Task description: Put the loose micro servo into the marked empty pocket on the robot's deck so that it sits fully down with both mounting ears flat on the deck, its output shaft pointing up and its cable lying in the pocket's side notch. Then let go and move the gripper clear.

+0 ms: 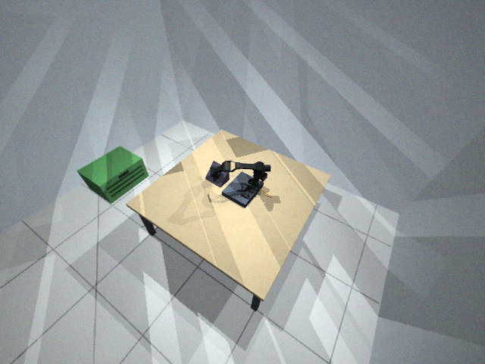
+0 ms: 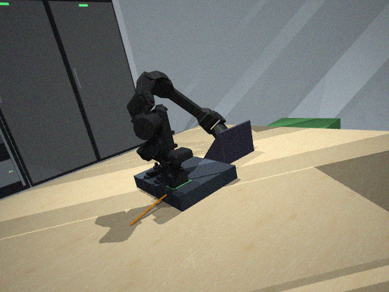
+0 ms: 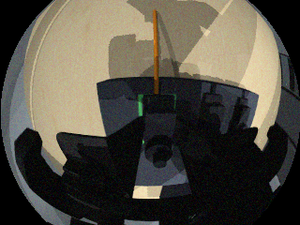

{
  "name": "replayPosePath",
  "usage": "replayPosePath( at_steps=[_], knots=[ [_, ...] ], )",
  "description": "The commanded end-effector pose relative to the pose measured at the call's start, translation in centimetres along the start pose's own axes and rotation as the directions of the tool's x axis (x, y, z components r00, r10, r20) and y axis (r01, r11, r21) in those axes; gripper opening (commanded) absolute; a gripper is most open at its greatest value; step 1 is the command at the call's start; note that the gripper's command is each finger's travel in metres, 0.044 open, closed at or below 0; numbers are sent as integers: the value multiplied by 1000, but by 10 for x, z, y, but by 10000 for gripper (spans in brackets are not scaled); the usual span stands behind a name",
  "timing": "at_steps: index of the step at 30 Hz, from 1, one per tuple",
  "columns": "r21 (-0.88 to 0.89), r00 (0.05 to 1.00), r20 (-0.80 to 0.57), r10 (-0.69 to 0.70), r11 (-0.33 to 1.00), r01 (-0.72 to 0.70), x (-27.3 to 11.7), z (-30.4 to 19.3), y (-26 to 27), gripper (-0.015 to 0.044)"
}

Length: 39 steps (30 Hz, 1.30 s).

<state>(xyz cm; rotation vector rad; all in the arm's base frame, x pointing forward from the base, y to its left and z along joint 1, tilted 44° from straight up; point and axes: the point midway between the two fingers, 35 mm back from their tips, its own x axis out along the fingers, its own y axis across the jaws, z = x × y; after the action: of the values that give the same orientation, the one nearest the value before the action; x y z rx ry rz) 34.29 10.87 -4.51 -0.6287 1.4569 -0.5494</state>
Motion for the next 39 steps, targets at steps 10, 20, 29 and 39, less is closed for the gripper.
replayPosePath(
  at_steps=[10, 20, 29, 39],
  knots=[
    [-4, 1000, 2, -5, 1000, 5, 11, 0, 0, 0],
    [-4, 1000, 2, -5, 1000, 5, 20, 0, 0, 0],
    [-4, 1000, 2, -5, 1000, 5, 19, 0, 0, 184],
    [-4, 1000, 2, -4, 1000, 4, -16, -3, -2, 187]
  ],
)
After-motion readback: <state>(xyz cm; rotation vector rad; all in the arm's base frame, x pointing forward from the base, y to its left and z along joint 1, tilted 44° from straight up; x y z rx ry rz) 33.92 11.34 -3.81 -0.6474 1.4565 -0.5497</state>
